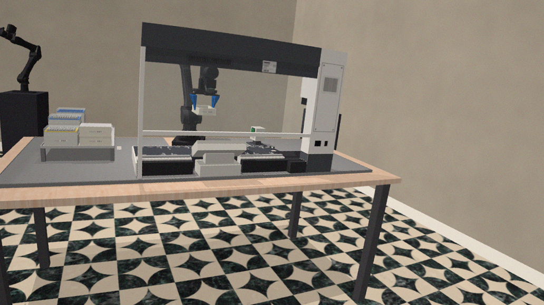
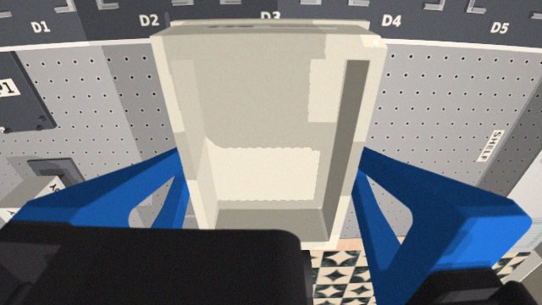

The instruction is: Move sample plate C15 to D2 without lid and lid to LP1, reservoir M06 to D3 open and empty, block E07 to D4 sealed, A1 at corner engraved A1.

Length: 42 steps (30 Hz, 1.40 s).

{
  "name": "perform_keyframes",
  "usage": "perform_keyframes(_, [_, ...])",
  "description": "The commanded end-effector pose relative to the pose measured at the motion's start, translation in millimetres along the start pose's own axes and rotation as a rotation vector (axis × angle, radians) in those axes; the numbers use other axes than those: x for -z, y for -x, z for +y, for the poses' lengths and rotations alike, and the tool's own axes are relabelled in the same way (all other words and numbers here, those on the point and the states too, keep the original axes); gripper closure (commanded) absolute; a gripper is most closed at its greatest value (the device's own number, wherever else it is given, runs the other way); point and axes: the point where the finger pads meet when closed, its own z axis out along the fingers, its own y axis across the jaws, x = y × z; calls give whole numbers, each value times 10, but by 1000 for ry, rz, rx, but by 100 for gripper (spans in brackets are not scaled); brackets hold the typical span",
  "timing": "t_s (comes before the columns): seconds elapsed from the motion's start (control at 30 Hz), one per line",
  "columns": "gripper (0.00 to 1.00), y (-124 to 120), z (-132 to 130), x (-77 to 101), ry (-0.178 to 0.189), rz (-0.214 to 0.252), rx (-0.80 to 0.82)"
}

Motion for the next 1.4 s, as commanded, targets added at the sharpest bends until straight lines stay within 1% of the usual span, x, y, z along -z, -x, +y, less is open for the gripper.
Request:
perform_keyframes(0.0, [100,284,-46,213,-2,-67,-11])
perform_keyframes(0.17, [100,404,-46,211,-2,-67,-8])
perform_keyframes(0.23, [100,404,-46,211,-2,-67,-8])
perform_keyframes(0.27, [100,298,-45,54,-3,-20,-8])
perform_keyframes(0.3, [100,444,-46,210,-2,-64,-9])
perform_keyframes(0.33, [100,475,-46,210,-2,-67,-8])
perform_keyframes(0.73, [100,758,-48,204,-2,-66,-9])
perform_keyframes(0.8, [100,758,-48,204,-2,-66,-9])
perform_keyframes(0.83, [100,674,-47,92,-3,-27,-9])
perform_keyframes(0.87, [100,788,-48,202,-2,-59,-9])
perform_keyframes(0.93, [100,854,-48,203,-2,-67,-8])
perform_keyframes(1.3, [100,1105,-49,198,-2,-64,-9])
perform_keyframes(1.37, [100,1105,-49,198,-2,-64,-9])
